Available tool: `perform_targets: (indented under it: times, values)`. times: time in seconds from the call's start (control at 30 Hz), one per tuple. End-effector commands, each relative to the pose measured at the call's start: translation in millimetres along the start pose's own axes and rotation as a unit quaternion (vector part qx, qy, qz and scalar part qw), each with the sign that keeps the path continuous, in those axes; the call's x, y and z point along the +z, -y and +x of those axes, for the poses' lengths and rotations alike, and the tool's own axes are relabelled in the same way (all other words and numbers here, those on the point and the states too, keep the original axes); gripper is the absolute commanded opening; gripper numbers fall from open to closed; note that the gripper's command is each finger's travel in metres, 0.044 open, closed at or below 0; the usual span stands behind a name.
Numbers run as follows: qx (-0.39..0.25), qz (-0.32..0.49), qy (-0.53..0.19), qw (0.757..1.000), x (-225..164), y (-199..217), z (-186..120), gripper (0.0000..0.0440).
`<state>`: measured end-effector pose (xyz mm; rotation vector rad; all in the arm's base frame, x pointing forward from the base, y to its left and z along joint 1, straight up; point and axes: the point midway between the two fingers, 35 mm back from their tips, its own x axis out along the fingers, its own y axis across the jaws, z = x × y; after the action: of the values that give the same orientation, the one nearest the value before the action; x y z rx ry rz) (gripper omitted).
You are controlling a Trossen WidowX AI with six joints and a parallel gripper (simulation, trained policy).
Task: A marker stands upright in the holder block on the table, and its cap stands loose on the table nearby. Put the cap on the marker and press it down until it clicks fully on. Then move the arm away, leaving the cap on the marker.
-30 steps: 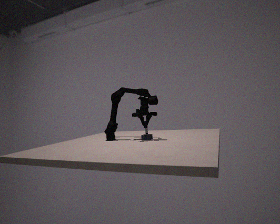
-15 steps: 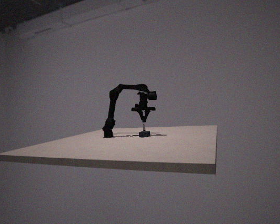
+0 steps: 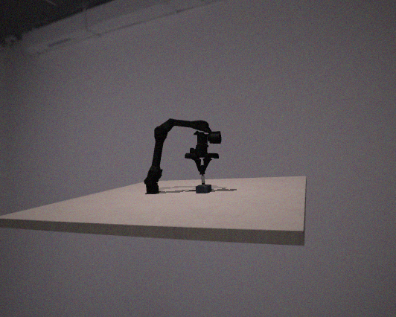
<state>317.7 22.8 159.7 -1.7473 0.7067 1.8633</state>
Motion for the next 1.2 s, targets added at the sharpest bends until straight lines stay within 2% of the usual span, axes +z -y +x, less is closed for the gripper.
perform_targets:
  times: [0.0,0.67,0.73,1.17]
  values:
    - [0.007,-0.004,0.01,1.0,-0.8,0.1,11.4,0.0]
    - [0.011,-0.045,0.031,0.998,-1.0,1.7,61.6,0.0005]
    - [0.015,-0.046,0.033,0.998,-0.5,-0.1,65.0,0.0057]
    - [0.017,-0.073,0.026,0.997,-2.2,-2.8,73.3,0.0083]
